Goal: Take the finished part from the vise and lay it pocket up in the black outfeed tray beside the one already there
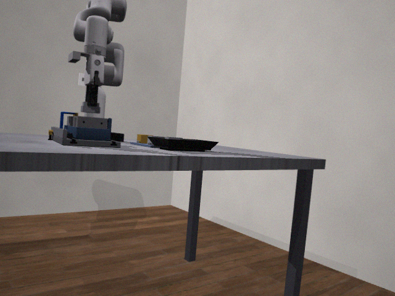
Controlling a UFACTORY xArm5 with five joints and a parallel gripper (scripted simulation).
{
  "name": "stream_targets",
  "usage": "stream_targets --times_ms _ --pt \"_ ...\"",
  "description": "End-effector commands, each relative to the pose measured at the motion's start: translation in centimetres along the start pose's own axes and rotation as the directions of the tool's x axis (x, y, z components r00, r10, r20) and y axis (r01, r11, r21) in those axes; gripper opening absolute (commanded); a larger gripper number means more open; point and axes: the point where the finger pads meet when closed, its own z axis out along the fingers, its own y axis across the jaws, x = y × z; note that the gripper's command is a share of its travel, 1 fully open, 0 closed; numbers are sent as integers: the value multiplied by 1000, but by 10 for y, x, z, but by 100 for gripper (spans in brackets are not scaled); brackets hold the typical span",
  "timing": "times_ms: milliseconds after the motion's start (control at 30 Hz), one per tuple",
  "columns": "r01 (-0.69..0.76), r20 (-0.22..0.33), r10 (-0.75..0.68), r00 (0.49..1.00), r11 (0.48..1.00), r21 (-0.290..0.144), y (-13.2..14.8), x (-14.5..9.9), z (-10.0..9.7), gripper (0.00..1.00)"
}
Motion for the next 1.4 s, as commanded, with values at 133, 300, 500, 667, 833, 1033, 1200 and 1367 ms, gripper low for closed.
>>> stream_targets --times_ms 133,300,500,667,833,1033,1200,1367 --pt "0 -1 0 1000 1000 3 -1 0 -12 0" --pt "0 -1 0 1000 1000 3 -1 0 -14 0" --pt "0 -1 0 1000 1000 3 -1 0 -15 0" --pt "3 -1 -3 1000 1000 3 -5 -6 -16 0" --pt "10 -1 -10 1000 1000 3 -14 -21 -16 0" --pt "39 -2 -39 999 999 3 -45 -92 -18 0" --pt "74 -3 -74 997 997 3 -57 -158 -19 0" --pt "95 -4 -95 995 995 3 -62 -220 -19 0"
